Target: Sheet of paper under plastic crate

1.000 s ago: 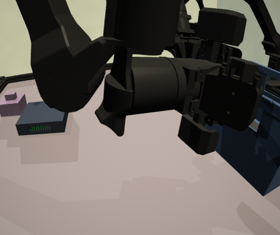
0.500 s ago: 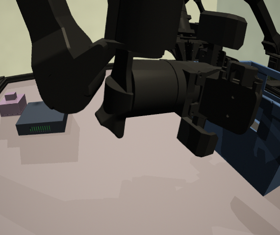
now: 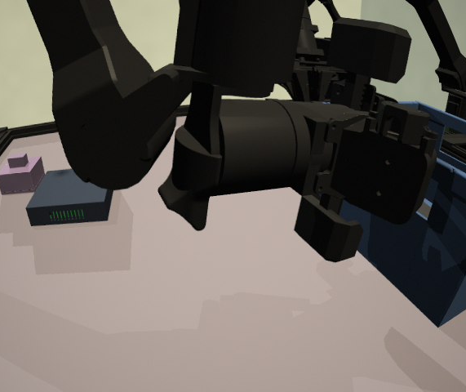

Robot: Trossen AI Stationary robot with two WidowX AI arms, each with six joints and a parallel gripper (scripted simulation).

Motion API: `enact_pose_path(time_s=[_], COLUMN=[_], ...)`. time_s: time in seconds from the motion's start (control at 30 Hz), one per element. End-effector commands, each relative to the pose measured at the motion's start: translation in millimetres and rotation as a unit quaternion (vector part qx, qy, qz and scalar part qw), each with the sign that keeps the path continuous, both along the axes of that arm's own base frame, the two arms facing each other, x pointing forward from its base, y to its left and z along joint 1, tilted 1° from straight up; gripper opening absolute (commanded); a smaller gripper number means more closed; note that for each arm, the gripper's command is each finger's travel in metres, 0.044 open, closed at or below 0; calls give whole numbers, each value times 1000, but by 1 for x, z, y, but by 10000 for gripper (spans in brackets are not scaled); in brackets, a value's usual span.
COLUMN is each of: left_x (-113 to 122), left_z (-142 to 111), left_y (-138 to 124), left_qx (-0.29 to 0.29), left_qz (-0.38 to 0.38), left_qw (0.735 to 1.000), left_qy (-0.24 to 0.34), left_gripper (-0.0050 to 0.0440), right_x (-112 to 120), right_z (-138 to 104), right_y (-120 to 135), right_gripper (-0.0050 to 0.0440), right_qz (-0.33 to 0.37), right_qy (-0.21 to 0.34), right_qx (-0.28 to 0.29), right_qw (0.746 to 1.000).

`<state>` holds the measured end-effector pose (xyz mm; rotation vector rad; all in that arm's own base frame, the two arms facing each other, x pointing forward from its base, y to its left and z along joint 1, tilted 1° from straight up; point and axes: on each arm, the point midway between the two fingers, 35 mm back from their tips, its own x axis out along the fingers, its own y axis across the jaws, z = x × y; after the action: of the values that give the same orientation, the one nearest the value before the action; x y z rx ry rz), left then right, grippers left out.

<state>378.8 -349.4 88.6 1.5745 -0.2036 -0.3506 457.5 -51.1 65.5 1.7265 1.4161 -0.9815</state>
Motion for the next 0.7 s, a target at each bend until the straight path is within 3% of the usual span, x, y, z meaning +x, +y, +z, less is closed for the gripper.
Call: enact_pose_path(time_s=[0.0, 0.67], left_x=[0, 5], left_z=[3, 8], left_y=[0, -3], left_qx=[-4, 8], left_qz=[1, -1], left_qw=[1000, 1000], left_qy=[-4, 18], left_gripper=[6, 0], right_x=[0, 0], right_z=[0, 0], right_y=[0, 0], right_gripper=[60, 60], right_qz=[-2, -2], right_qy=[1, 1], right_qx=[2, 2], right_qw=[1000, 1000])
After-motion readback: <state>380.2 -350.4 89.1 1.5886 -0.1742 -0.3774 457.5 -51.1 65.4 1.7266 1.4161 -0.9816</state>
